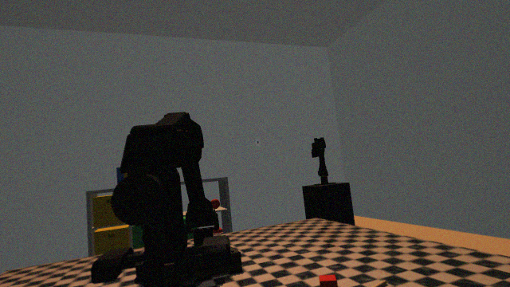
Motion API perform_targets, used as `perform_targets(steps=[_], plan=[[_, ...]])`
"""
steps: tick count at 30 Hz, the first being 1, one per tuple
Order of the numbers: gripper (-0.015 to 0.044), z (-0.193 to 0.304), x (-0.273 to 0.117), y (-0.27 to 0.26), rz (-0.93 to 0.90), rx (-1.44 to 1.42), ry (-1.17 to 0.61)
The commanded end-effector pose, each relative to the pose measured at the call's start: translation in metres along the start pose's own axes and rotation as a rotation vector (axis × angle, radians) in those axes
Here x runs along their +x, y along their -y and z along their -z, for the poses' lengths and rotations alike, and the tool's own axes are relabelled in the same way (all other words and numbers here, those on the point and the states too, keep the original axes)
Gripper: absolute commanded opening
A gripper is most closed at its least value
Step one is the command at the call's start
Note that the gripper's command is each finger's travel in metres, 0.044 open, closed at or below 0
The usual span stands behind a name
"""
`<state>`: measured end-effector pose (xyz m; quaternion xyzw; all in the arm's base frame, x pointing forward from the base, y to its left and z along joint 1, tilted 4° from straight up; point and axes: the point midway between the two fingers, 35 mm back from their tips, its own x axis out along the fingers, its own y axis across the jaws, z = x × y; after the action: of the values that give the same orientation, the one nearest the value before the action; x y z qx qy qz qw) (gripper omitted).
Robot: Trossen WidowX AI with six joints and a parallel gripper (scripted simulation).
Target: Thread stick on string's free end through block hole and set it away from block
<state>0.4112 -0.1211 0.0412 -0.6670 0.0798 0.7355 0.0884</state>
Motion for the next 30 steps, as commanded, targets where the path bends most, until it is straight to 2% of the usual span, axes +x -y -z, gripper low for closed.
perform_targets(steps=[1, 30], plan=[[0.0, 0.005, -0.001, -0.001, 0.002, -0.001, -0.01], [0.0, 0.04, -0.003, -0.006, 0.0, 0.005, -0.087]])
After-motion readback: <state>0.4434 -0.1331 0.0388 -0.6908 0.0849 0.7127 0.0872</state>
